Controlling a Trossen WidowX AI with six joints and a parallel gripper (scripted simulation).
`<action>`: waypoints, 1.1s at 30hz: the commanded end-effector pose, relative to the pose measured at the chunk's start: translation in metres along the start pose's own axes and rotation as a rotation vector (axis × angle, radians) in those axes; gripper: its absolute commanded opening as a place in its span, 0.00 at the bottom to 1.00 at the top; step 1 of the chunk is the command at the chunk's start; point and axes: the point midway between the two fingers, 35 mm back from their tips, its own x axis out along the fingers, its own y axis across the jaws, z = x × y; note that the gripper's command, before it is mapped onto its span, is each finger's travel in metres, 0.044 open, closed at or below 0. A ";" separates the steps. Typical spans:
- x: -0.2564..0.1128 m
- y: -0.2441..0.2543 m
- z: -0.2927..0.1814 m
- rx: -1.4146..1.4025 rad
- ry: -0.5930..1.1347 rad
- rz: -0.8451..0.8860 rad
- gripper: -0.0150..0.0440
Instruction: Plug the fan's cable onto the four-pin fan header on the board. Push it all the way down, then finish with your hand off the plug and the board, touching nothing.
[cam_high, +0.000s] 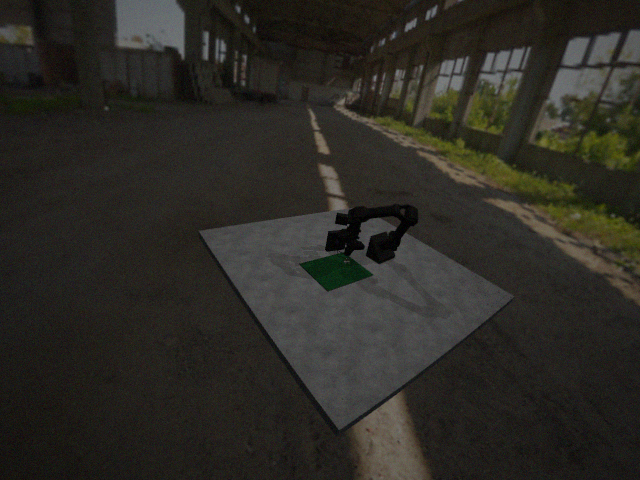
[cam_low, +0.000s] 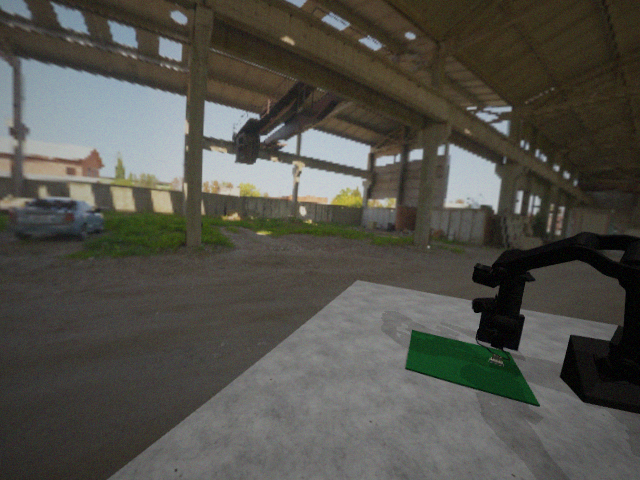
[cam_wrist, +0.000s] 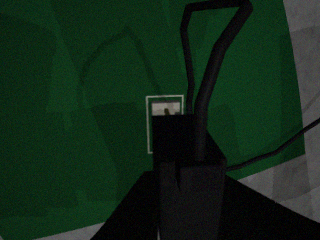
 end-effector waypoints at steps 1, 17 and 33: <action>-0.002 -0.002 -0.004 -0.009 0.003 -0.004 0.25; -0.002 -0.002 -0.008 -0.005 0.003 -0.004 0.25; 0.020 -0.001 -0.008 -0.004 0.003 -0.004 0.25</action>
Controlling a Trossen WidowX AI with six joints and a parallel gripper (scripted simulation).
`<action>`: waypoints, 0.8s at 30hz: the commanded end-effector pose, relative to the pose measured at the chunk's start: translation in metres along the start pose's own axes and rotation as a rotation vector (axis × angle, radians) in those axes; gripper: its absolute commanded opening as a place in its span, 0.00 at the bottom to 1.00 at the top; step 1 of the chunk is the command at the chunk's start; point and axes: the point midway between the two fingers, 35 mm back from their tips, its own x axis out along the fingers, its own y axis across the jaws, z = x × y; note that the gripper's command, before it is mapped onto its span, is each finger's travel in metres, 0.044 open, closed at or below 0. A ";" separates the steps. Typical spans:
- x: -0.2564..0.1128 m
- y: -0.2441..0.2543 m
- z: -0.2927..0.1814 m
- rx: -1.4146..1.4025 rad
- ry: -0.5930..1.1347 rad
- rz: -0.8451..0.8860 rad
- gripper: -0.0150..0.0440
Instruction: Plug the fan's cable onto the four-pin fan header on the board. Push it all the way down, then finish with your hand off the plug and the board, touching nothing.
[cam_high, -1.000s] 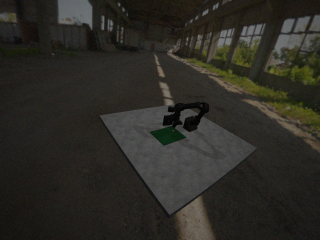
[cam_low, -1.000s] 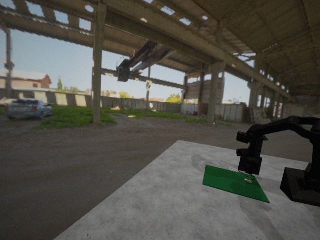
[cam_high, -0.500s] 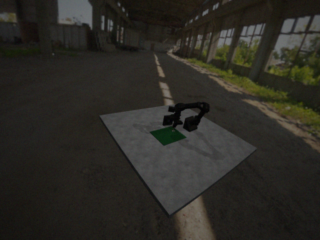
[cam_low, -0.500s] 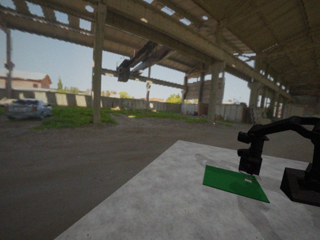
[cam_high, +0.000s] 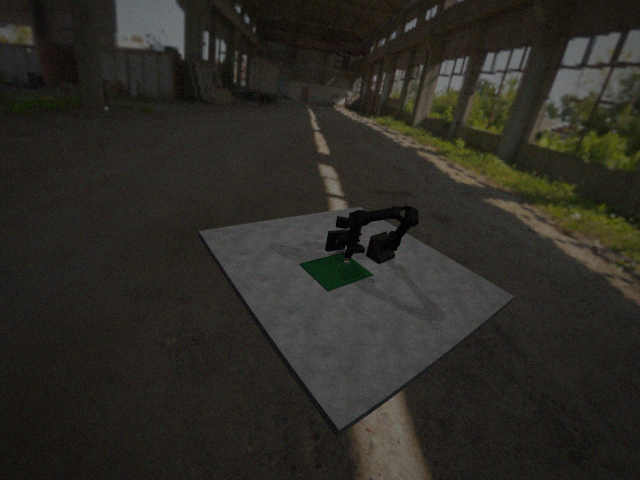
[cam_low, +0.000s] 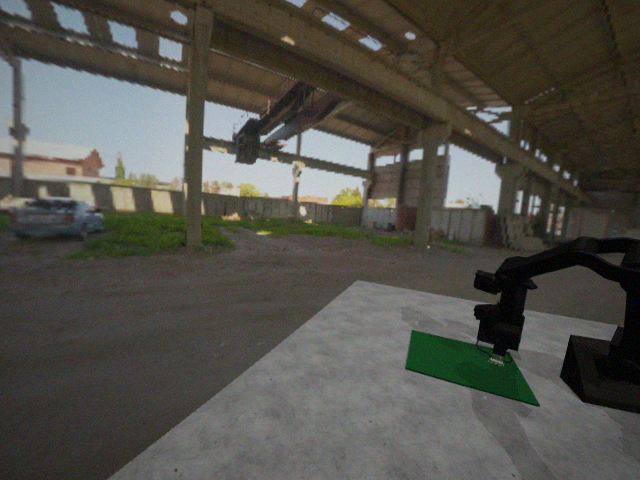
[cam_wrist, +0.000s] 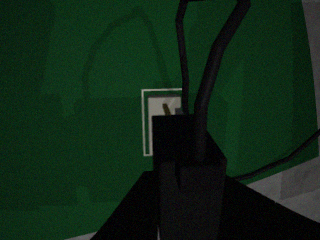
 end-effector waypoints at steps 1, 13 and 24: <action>0.002 0.001 0.000 0.004 0.000 0.006 0.25; 0.001 0.002 0.002 0.009 0.000 0.006 0.25; 0.003 0.002 0.002 0.009 0.000 0.006 0.25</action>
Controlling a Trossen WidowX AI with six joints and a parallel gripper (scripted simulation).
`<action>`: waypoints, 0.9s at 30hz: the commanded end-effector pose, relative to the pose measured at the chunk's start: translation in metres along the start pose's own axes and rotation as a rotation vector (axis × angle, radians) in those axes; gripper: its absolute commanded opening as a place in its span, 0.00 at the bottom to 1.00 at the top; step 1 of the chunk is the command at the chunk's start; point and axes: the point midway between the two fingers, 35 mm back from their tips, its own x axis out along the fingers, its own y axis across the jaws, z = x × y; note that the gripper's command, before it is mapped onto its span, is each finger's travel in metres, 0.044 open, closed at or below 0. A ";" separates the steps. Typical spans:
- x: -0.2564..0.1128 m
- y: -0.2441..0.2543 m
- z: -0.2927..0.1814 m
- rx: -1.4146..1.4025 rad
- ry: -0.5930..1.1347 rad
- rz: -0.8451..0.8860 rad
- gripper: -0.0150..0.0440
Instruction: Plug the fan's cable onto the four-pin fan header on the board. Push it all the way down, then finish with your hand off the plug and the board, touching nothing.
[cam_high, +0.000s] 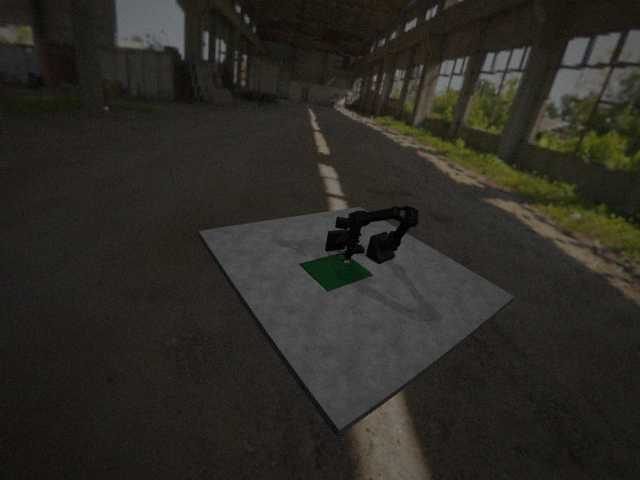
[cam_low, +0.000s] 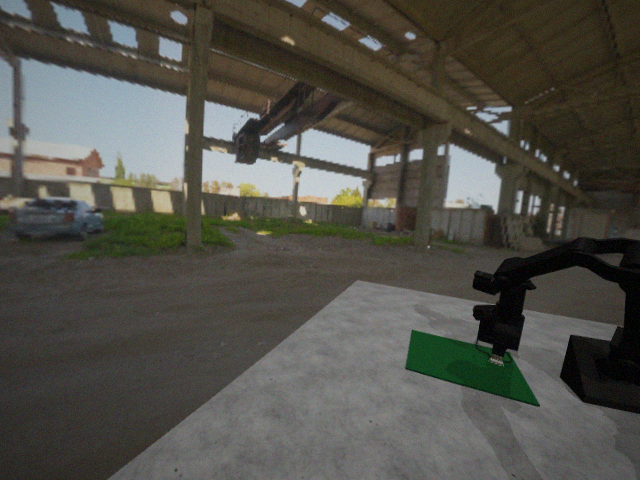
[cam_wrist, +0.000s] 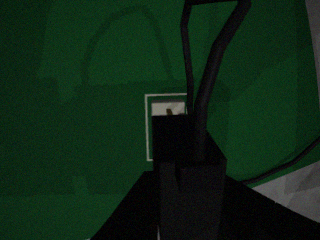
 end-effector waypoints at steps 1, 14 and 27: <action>0.001 0.000 0.000 0.003 -0.001 0.005 0.25; 0.004 0.000 -0.001 0.005 -0.001 0.005 0.25; 0.007 0.000 -0.001 0.005 -0.001 0.005 0.25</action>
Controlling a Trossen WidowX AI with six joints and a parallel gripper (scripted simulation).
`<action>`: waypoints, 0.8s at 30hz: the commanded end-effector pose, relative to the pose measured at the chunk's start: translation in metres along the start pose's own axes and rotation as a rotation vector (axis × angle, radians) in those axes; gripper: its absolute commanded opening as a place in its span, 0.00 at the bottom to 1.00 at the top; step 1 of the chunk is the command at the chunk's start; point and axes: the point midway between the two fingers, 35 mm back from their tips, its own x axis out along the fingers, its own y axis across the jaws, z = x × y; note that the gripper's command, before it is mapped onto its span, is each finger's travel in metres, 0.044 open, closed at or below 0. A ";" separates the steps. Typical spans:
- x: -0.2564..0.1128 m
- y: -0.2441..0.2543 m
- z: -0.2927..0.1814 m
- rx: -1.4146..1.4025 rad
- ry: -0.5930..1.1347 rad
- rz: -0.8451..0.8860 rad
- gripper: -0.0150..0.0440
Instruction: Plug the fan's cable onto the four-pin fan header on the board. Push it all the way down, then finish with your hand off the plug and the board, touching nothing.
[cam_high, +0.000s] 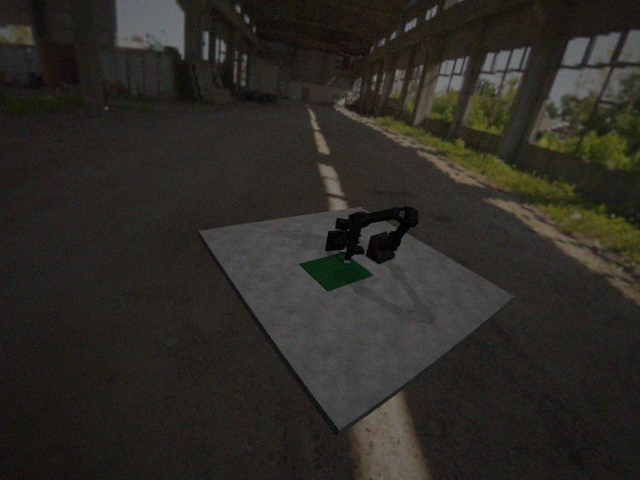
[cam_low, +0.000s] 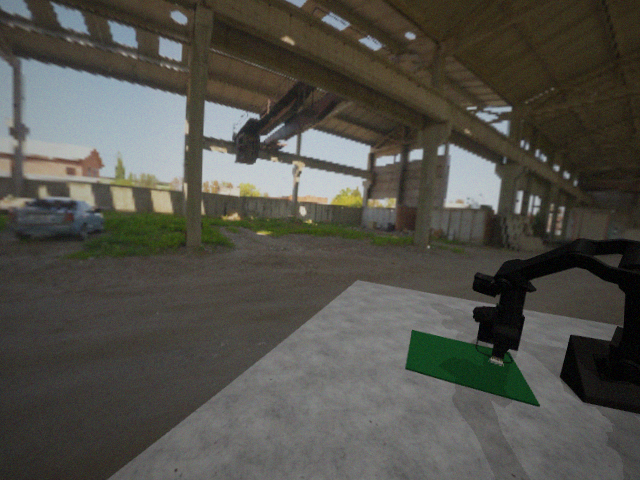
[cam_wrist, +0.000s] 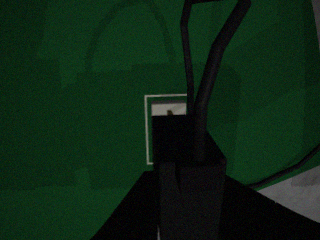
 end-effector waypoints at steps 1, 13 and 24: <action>0.001 0.001 0.000 0.003 -0.001 0.005 0.25; 0.006 0.001 0.000 0.003 -0.001 0.005 0.25; 0.013 0.001 0.000 0.003 -0.001 0.006 0.25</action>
